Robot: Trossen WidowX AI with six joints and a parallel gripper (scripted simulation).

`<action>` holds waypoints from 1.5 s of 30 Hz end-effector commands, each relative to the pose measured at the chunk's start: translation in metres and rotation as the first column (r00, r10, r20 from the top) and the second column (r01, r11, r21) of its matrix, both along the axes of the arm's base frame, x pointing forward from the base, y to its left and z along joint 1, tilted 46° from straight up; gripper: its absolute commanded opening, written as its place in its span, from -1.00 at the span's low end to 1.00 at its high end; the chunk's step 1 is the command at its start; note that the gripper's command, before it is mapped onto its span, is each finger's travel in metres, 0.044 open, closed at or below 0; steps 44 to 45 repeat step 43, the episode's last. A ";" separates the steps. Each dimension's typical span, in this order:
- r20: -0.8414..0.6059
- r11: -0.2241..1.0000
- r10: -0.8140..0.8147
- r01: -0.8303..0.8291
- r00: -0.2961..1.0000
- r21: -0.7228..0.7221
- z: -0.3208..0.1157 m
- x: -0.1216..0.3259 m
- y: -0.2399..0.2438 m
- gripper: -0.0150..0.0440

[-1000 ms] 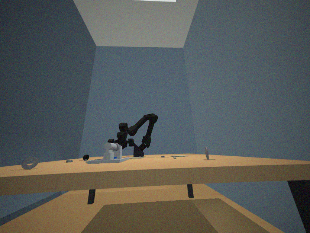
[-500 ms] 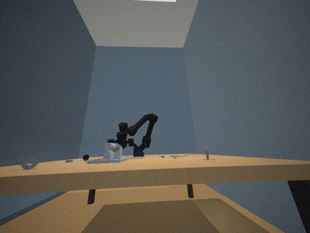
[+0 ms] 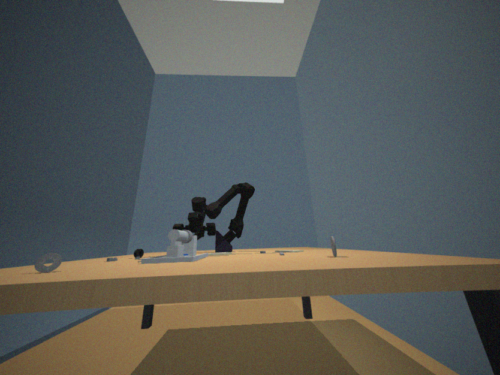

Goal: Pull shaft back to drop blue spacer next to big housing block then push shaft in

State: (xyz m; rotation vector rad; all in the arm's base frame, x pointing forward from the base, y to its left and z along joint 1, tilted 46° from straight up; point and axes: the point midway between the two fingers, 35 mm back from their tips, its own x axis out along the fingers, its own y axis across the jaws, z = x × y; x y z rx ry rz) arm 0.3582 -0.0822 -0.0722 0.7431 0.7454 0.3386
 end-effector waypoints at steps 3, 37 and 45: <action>0.000 1.000 -0.004 0.004 1.000 -0.002 0.000 0.004 -0.001 -0.49; -0.002 1.000 -0.002 0.002 1.000 0.003 0.000 0.006 0.000 0.22; -0.003 1.000 -0.001 0.001 1.000 0.000 0.003 0.002 -0.004 0.75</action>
